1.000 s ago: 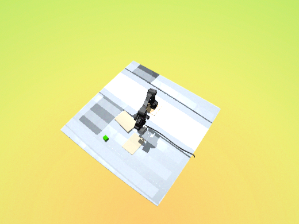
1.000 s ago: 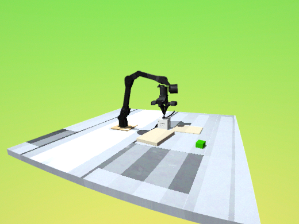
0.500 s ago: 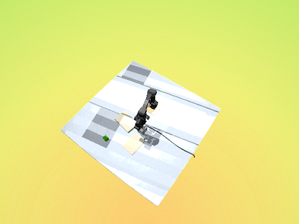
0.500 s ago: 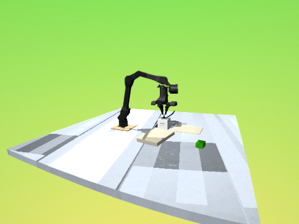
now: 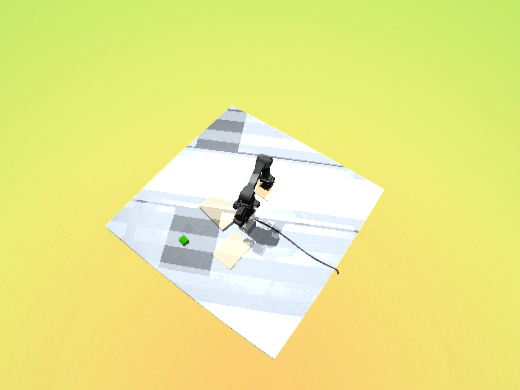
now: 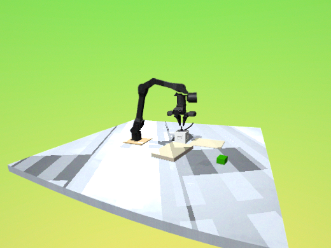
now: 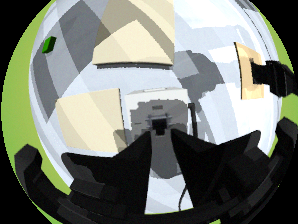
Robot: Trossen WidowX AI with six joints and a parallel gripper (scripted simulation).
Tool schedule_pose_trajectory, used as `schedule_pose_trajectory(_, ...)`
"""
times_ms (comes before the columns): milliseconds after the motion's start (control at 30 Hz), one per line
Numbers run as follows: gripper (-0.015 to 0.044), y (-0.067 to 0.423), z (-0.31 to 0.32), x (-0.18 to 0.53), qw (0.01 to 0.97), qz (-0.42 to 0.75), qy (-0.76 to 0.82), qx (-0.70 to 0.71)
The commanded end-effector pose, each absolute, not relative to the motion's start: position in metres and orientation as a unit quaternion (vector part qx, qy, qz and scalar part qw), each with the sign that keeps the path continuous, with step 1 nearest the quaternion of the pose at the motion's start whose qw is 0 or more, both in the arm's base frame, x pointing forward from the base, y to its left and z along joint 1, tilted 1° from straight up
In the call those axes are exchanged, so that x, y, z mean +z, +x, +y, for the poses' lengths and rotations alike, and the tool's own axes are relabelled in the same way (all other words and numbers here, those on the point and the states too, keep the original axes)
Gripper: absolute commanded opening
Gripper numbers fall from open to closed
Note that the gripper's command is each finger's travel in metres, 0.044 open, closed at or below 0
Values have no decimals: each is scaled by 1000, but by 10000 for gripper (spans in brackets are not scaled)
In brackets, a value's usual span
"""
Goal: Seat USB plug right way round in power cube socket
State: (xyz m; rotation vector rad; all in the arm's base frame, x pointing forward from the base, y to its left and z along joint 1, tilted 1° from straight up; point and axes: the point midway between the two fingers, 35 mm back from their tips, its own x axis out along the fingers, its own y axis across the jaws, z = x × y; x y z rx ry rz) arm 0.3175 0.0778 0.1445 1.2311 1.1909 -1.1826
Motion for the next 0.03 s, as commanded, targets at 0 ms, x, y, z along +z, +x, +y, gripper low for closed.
schedule_pose_trajectory(0, 95, 317, 78, 149, 506, 494, 510, -490)
